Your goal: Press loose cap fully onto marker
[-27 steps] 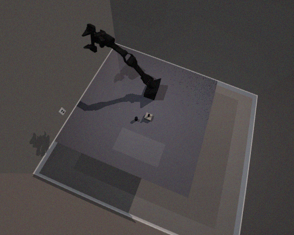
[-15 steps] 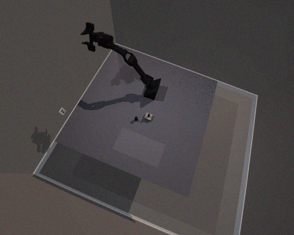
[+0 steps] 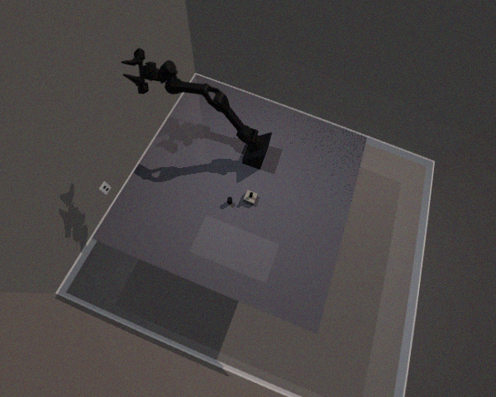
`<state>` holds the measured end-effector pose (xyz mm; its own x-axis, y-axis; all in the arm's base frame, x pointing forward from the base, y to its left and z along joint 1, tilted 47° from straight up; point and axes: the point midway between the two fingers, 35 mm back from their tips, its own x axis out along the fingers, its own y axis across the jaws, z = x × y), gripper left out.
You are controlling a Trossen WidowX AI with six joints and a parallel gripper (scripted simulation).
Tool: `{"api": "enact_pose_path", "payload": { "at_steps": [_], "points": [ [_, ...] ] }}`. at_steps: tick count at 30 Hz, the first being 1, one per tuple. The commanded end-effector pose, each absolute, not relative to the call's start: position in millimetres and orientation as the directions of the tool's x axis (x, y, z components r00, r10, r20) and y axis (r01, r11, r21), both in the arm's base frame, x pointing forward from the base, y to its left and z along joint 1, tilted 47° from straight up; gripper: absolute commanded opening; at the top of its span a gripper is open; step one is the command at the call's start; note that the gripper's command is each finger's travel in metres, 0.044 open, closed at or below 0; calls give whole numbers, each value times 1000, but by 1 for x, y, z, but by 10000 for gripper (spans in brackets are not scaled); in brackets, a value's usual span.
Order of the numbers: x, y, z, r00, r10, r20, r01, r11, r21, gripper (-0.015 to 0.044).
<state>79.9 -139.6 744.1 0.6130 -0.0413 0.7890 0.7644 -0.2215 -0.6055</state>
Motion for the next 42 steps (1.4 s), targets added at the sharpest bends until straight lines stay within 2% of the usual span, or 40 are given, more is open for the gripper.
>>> {"api": "enact_pose_path", "payload": {
  "at_steps": [1, 7, 13, 20, 24, 33, 42],
  "points": [
    [86, -194, 737, 551, -136, 823, 823, -77, -563, 245],
    [113, -255, 715, 512, -279, 813, 856, 91, -508, 245],
    [153, -303, 680, 519, -420, 744, 854, 224, -469, 245],
    [225, -347, 615, 606, -547, 577, 796, 419, -438, 245],
    [248, -356, 593, 634, -578, 514, 773, 464, -432, 245],
    [337, -371, 484, 712, -679, 177, 664, 570, -484, 245],
    [409, -335, 367, 739, -652, -171, 444, 662, -603, 245]
  ]
}}
